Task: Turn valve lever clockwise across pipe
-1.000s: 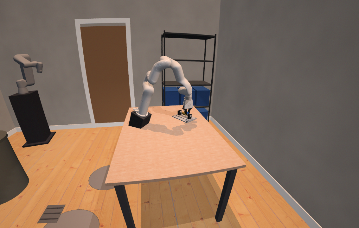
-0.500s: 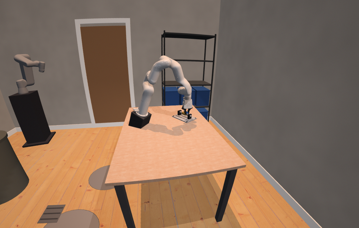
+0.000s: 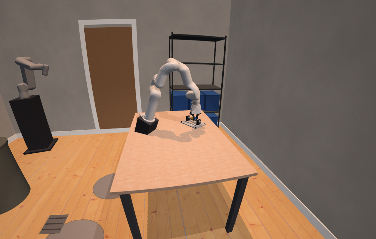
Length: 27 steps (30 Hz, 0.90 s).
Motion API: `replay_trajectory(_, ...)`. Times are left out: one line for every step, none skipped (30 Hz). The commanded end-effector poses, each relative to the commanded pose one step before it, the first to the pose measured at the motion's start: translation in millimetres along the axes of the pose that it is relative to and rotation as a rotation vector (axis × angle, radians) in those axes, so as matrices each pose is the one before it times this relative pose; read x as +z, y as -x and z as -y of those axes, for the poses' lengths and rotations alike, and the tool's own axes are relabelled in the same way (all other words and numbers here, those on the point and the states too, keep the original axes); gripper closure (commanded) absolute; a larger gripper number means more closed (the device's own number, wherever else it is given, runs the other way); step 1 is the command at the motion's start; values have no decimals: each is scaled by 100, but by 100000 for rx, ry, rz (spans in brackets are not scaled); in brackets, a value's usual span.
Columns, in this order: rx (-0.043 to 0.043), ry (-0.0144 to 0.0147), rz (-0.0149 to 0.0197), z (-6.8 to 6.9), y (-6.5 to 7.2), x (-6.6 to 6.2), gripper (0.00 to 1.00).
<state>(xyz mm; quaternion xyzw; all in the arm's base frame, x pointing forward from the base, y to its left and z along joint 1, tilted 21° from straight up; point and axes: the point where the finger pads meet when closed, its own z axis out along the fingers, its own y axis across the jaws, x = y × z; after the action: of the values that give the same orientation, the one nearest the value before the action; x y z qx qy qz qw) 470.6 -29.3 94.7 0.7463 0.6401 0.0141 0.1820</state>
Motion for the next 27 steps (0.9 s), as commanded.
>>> replay_trajectory(2256,262,-103,55,-31,-114,100)
replay_trajectory(1138,0,0,84,-1,0,100)
replay_trajectory(1138,0,0,85,0,0,100)
replay_trajectory(869,0,0,65,1,0,100)
replay_trajectory(443,0,0,33,1,0,100)
replay_trajectory(81,0,0,6,0,0,100)
replay_trajectory(81,0,0,6,0,0,100)
replay_trajectory(443,0,0,33,-1,0,100)
replay_trajectory(869,0,0,64,-1,0,100)
replay_trajectory(1138,0,0,84,-1,0,100)
replay_trajectory(1138,0,0,85,0,0,100)
replay_trajectory(869,0,0,65,1,0,100)
replay_trajectory(443,0,0,33,1,0,100)
replay_trajectory(81,0,0,6,0,0,100)
replay_trajectory(81,0,0,6,0,0,100)
replay_trajectory(0,0,0,0,0,0,100)
replay_trajectory(0,0,0,0,0,0,100)
replay_trajectory(443,0,0,33,-1,0,100)
replay_trajectory(869,0,0,64,-1,0,100)
replay_trajectory(1138,0,0,84,-1,0,100)
replay_trajectory(1138,0,0,85,0,0,100)
replay_trajectory(869,0,0,65,1,0,100)
replay_trajectory(443,0,0,33,1,0,100)
replay_trajectory(81,0,0,6,0,0,100)
replay_trajectory(81,0,0,6,0,0,100)
replay_trajectory(443,0,1,33,-1,0,100)
replay_trajectory(870,1,1,65,-2,0,100)
